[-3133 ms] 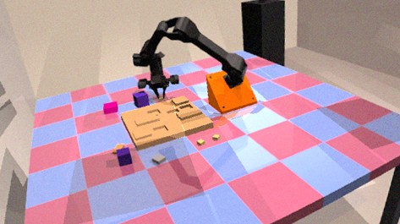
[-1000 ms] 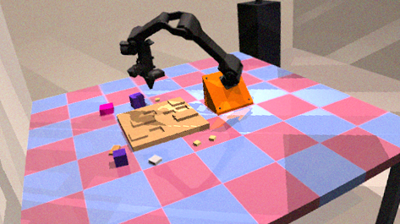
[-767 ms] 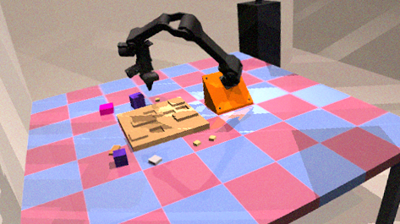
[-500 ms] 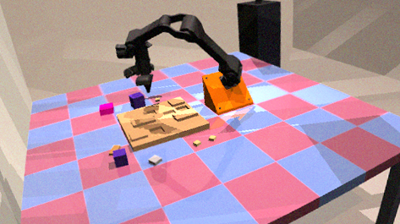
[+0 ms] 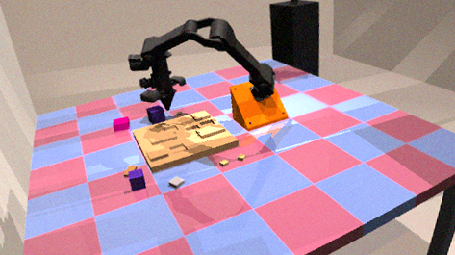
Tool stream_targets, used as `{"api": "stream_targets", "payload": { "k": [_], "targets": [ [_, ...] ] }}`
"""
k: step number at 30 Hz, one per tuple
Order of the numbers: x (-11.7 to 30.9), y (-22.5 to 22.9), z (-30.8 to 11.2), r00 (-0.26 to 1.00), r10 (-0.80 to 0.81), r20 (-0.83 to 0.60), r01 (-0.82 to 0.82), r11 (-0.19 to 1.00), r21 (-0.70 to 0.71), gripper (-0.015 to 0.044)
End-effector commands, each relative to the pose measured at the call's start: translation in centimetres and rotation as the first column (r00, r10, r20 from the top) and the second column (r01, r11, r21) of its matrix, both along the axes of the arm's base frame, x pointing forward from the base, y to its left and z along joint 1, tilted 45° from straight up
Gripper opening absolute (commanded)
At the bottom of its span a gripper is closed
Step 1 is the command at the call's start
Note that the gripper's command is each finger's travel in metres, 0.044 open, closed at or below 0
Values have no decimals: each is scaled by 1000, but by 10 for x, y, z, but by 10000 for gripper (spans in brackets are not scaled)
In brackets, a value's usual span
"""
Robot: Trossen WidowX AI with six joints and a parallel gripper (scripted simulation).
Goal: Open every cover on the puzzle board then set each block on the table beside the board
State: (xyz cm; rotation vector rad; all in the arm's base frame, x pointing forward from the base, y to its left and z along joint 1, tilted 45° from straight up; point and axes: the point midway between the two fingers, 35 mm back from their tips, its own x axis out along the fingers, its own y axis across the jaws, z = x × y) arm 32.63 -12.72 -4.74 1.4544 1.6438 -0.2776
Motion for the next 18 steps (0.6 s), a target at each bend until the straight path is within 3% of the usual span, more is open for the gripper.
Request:
{"api": "stream_targets", "payload": {
  "k": [1, 18],
  "targets": [
    [16, 32, 34, 738, -474, -480, 520, 853, -43, 0],
    [18, 29, 32, 727, -482, -490, 530, 847, -48, 0]
  ]
}}
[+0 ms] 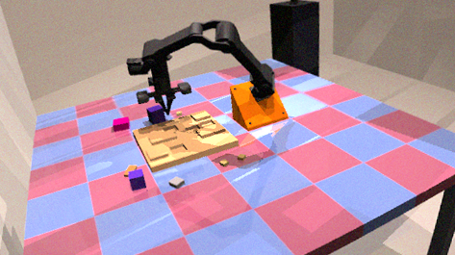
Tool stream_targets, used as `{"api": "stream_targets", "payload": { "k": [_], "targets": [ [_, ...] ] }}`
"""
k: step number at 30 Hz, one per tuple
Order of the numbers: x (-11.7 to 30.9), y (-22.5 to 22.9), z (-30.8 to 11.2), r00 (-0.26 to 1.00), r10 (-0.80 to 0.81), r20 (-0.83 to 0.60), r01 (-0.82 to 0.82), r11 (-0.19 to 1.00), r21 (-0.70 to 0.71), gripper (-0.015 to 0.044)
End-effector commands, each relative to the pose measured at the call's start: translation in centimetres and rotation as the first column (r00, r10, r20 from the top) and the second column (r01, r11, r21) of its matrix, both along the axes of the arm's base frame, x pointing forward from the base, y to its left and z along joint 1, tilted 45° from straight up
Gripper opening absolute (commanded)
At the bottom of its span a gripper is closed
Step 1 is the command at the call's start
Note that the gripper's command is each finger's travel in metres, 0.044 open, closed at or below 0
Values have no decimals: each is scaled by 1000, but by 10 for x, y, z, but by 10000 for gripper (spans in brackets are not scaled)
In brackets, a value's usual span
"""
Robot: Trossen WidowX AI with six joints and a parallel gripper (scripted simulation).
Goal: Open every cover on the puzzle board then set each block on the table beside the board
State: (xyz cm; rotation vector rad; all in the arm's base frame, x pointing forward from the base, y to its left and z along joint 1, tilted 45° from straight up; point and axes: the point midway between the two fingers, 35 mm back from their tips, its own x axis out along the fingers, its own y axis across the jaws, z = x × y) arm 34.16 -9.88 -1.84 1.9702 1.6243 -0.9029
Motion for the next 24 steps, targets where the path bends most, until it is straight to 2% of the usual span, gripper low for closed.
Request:
{"api": "stream_targets", "payload": {
  "k": [1, 24],
  "targets": [
    [2, 1, 3, 998, -50, -39, 51, 999, 10, 0],
    [8, 37, -31, 998, -50, -38, 51, 999, 13, 0]
  ]
}}
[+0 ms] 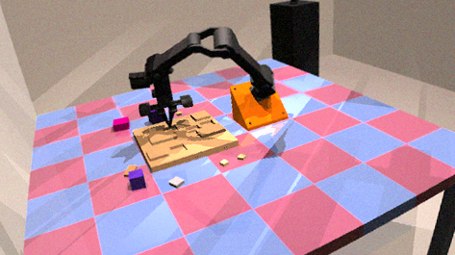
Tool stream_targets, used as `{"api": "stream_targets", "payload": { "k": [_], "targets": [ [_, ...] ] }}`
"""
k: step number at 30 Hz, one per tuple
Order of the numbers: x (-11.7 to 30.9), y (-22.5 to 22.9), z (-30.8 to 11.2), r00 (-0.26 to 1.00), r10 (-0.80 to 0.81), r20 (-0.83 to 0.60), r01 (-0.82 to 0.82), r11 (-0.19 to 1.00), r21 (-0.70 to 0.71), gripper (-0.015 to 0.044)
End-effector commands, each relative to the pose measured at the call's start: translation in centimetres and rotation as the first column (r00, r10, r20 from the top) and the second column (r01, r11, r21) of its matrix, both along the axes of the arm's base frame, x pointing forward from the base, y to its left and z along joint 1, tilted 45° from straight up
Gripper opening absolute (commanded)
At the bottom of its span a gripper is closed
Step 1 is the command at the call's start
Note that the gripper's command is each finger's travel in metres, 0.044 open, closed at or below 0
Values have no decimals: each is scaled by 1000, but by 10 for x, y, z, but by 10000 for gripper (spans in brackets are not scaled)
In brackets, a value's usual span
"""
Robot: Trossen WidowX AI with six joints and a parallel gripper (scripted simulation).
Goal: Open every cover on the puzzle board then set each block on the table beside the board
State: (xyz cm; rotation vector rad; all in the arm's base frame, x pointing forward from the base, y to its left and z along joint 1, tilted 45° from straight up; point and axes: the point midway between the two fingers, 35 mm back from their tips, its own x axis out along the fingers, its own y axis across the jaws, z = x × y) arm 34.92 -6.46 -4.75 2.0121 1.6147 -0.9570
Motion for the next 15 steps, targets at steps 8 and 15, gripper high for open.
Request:
{"api": "stream_targets", "payload": {
  "k": [8, 15],
  "targets": [
    [2, 8, -7, 1000, -8, 0, 8, 1000, 6, 0],
    [2, 11, -10, 1000, -8, 0, 8, 1000, 6, 0]
  ]
}}
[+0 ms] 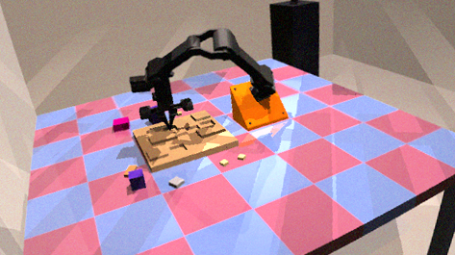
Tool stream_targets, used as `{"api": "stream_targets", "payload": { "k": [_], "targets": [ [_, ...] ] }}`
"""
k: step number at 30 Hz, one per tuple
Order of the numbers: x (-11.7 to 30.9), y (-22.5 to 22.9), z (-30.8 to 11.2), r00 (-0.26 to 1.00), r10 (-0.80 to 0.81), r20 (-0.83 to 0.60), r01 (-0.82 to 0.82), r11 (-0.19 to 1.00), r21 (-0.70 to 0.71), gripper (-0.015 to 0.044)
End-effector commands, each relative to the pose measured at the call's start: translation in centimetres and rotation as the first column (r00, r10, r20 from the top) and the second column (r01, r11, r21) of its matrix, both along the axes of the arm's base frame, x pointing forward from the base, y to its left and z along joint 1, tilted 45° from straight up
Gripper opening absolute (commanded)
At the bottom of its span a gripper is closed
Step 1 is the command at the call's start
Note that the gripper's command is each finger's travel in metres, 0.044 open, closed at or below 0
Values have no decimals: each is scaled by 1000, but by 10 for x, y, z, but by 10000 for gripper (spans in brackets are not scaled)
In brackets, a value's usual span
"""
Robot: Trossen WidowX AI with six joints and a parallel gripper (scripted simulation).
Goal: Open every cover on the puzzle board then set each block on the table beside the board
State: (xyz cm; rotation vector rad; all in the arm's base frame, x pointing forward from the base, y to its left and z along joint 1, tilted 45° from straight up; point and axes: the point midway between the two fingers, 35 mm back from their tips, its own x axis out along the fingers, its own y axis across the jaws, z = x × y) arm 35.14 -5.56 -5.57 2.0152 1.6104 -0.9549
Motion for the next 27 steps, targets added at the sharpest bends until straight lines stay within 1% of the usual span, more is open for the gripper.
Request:
{"api": "stream_targets", "payload": {
  "k": [1, 15, 27],
  "targets": [
    [0, 2, -1, 1000, -5, -3, 5, 1000, 6, 0],
    [-5, -4, -13, 1000, -6, -4, 6, 1000, 6, 0],
    [-6, -4, -14, 1000, -9, -7, 9, 1000, 6, 0]
  ]
}}
